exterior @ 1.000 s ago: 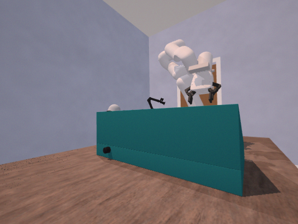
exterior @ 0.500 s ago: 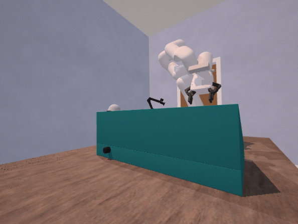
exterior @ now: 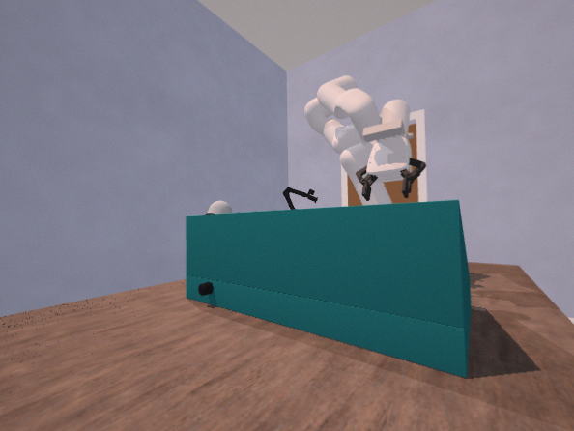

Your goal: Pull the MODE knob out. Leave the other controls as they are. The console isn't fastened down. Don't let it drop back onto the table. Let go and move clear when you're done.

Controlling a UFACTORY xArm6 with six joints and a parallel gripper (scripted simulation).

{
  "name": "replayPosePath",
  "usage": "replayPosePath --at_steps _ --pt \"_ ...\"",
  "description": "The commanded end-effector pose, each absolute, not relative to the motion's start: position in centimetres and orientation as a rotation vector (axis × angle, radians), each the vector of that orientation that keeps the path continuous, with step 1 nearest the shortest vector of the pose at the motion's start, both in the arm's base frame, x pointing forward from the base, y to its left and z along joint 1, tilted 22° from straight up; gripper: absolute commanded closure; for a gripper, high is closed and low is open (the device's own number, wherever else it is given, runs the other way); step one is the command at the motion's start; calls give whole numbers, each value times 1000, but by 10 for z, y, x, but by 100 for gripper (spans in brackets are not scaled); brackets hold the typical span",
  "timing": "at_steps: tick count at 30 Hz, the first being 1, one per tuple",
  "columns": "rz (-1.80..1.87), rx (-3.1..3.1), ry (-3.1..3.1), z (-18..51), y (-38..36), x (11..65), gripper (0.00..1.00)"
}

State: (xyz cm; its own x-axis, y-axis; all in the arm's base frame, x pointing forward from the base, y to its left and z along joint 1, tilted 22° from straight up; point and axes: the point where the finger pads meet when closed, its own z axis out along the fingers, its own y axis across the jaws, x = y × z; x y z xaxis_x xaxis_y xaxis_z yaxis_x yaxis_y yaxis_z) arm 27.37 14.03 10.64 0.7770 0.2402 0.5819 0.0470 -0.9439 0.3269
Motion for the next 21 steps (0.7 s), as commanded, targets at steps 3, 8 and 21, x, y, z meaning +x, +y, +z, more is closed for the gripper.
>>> replayPosePath --at_steps 3,8,21 --pt "937 2677 221 107 141 274 0" --pt "937 2677 221 107 141 274 0" --pt "936 2664 192 120 130 281 0"
